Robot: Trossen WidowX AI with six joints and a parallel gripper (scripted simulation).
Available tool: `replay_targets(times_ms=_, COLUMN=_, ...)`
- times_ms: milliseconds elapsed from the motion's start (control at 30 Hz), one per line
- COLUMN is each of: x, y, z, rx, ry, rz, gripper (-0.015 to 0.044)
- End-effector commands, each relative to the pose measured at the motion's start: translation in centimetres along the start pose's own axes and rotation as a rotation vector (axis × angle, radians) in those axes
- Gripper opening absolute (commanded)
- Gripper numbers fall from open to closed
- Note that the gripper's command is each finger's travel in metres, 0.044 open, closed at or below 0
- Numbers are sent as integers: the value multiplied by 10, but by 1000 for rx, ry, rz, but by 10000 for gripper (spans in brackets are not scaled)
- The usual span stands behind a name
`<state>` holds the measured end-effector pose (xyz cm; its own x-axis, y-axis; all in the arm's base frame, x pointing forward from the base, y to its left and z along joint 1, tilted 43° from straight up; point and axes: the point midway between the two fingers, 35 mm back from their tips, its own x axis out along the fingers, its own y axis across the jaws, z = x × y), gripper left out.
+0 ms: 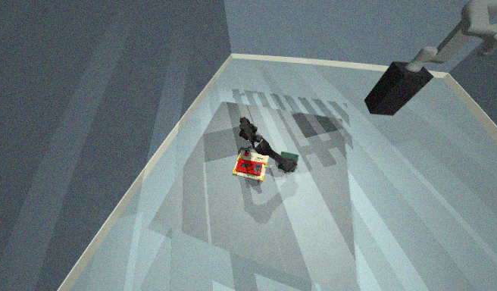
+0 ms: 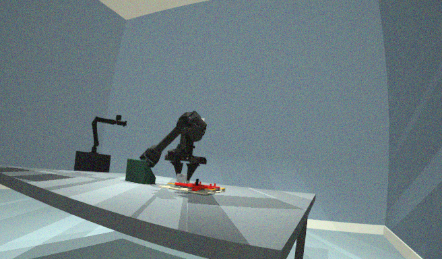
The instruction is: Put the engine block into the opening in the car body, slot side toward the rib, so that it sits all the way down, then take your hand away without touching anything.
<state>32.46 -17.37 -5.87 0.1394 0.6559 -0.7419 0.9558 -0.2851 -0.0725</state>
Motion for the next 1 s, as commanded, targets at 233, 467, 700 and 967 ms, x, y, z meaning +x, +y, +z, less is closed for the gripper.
replay_targets(times_ms=233, x=-38, y=0, z=-2, rx=-10, ry=-8, rz=2, gripper=0)
replay_targets(times_ms=467, x=-60, y=-3, z=-4, rx=-10, ry=-8, rz=1, gripper=0)
replay_targets(times_ms=700, x=-81, y=-7, z=-6, rx=-10, ry=-6, rz=0, gripper=0)
replay_targets(times_ms=967, x=-78, y=-7, z=-6, rx=-85, ry=-6, rz=0, gripper=0)
